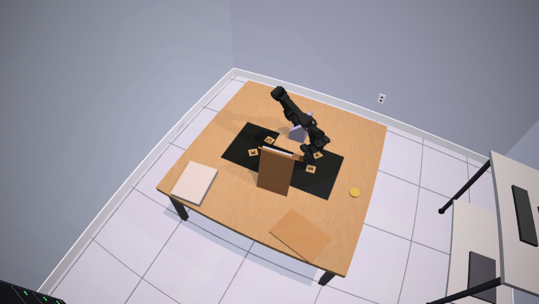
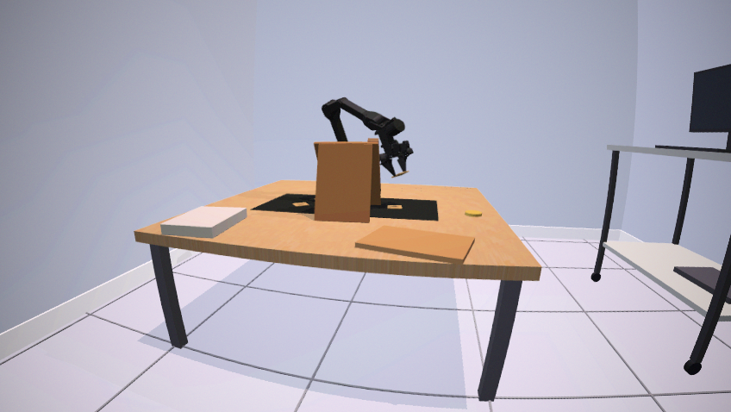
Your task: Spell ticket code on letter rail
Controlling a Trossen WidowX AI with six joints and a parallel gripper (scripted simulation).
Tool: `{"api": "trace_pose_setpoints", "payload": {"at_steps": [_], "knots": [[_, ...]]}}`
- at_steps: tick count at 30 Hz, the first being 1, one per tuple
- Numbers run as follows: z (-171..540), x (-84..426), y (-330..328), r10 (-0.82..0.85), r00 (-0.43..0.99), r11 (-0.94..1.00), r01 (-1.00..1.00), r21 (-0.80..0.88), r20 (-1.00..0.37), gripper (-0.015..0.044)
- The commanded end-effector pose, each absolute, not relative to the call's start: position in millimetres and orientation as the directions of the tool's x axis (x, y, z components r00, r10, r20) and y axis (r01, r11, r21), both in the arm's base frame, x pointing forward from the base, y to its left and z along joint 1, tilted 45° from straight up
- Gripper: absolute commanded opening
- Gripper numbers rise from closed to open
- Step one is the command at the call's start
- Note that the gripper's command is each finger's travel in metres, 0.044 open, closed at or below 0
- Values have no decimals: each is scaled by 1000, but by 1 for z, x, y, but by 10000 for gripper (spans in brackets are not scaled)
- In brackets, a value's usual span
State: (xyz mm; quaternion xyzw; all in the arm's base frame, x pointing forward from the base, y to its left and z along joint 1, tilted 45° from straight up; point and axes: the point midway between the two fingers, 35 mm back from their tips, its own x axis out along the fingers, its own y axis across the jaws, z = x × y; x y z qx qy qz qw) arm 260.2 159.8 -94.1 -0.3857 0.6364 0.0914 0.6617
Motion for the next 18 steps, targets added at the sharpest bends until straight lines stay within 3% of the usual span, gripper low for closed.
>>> {"api": "trace_pose_setpoints", "payload": {"at_steps": [1, 18], "knots": [[-77, 272, 164, -322, 215, 699, -603, -385, -922, 0], [3, 314, 166, -155, 413, 739, -554, -383, -897, 0]]}}
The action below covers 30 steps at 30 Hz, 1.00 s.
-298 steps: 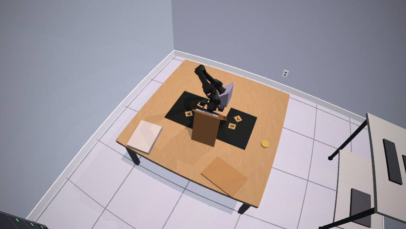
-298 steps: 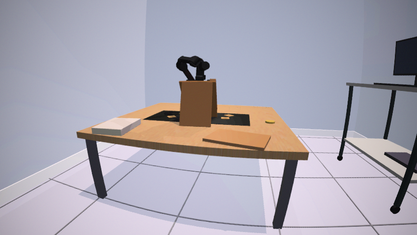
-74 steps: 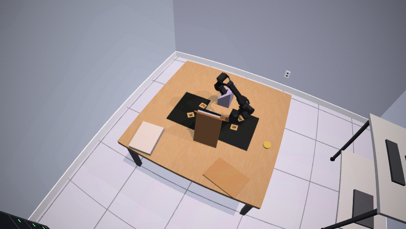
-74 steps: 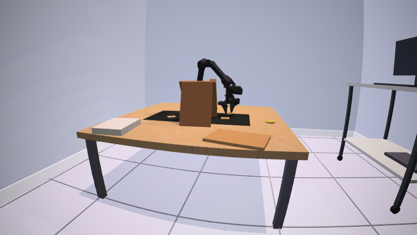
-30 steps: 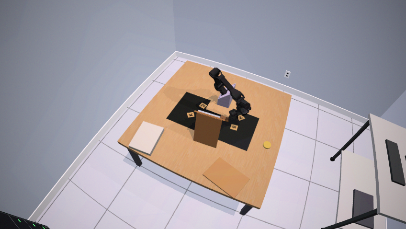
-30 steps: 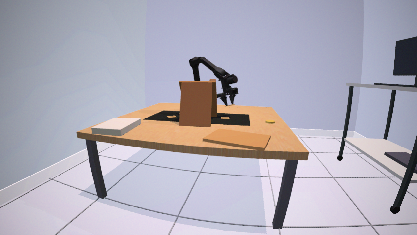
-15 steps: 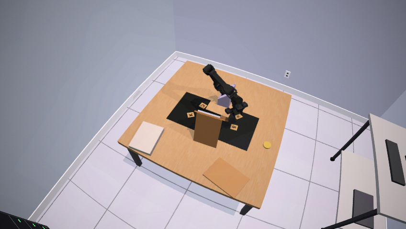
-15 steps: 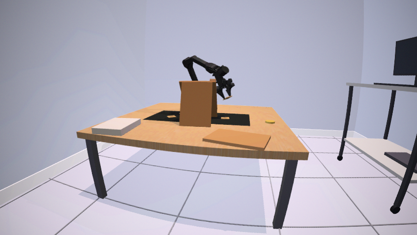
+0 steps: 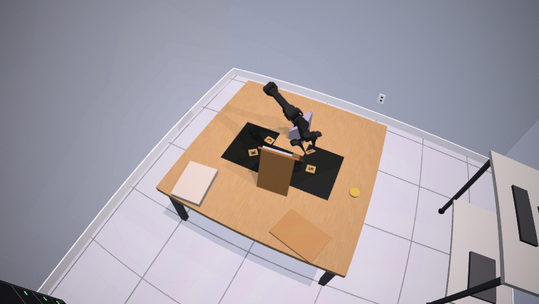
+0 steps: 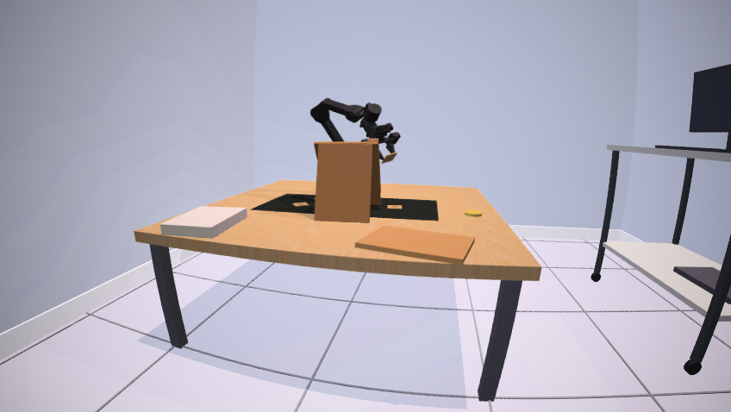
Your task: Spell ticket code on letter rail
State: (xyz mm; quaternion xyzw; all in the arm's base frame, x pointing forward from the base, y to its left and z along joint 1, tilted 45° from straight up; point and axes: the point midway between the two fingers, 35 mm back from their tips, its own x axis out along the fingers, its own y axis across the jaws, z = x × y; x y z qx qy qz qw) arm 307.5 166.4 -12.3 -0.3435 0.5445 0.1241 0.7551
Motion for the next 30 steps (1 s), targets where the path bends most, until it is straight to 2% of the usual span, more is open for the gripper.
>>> {"api": "trace_pose_setpoints", "payload": {"at_steps": [1, 12, 30], "knots": [[8, 316, 166, -147, 425, 741, -550, -384, -893, 0], [59, 331, 146, -98, 534, 774, -489, -401, -840, 0], [136, 344, 64, -161, 675, 822, -313, -477, -720, 0]]}}
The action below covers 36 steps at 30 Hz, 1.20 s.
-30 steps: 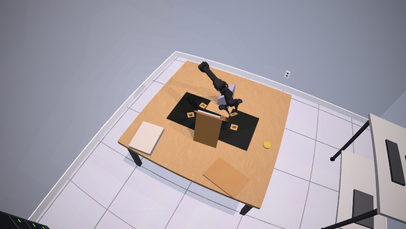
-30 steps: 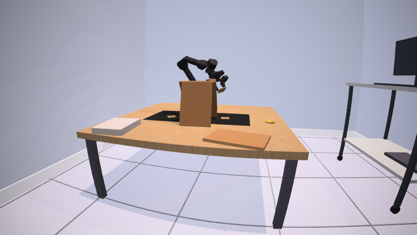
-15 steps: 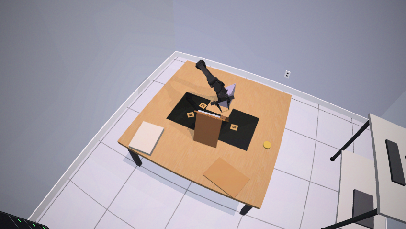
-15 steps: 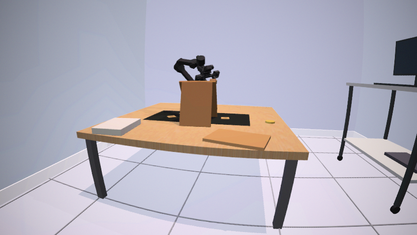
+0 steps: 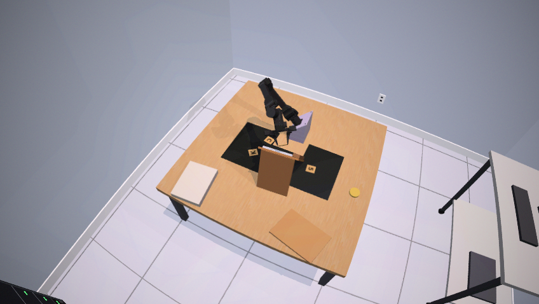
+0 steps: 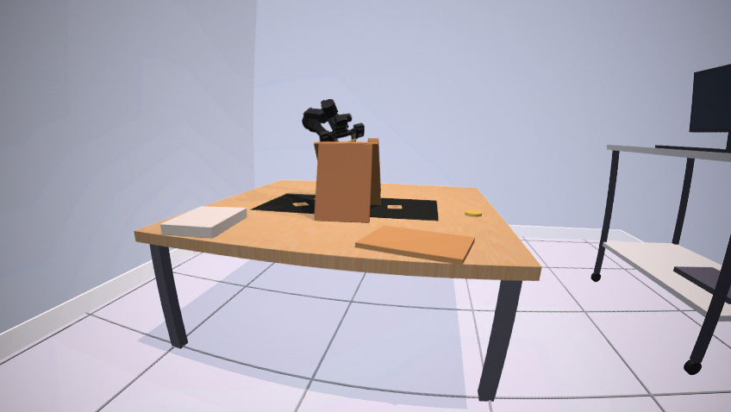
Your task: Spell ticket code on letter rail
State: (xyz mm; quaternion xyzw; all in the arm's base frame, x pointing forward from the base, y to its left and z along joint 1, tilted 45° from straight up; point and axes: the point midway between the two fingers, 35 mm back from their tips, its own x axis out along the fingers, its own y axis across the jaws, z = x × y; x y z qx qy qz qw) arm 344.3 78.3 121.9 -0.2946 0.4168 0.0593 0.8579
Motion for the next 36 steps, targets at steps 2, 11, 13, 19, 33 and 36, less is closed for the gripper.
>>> {"api": "trace_pose_setpoints", "payload": {"at_steps": [2, 11, 13, 19, 33, 36], "knots": [[145, 345, 55, -175, 697, 820, -288, -495, -696, 0], [182, 338, 9, -257, 761, 811, -165, -561, -595, 0], [188, 334, -2, -280, 765, 806, -142, -575, -580, 0], [204, 319, -35, -352, 769, 782, -72, -620, -534, 0], [230, 282, -90, -492, 744, 709, 43, -703, -452, 0], [227, 287, -92, -492, 744, 709, 43, -703, -451, 0]]}}
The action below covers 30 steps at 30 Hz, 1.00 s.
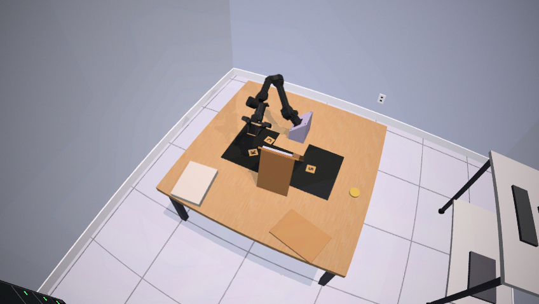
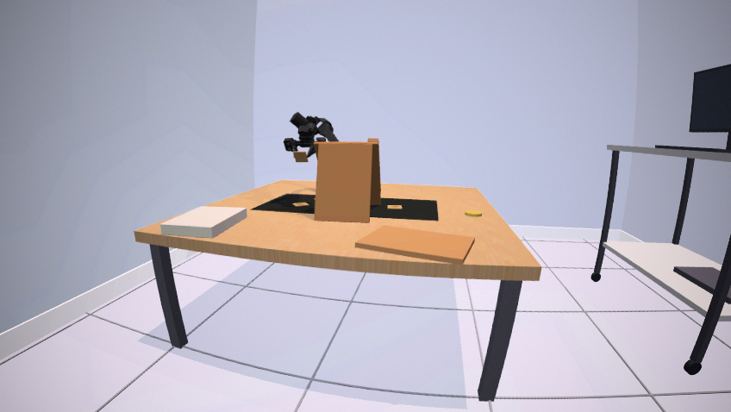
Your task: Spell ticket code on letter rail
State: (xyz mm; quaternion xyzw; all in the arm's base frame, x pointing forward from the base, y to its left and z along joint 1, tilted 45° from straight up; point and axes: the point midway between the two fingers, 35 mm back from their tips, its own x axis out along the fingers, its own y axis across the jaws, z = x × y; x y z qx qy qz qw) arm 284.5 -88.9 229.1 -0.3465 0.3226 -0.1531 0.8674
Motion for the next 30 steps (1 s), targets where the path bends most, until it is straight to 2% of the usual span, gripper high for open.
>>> {"api": "trace_pose_setpoints", "payload": {"at_steps": [1, 10, 30], "knots": [[226, 291, -94, -492, 744, 709, 43, -703, -451, 0], [209, 318, -114, -493, 746, 708, 45, -705, -448, 0], [206, 317, -110, -493, 746, 708, 45, -704, -448, 0]]}}
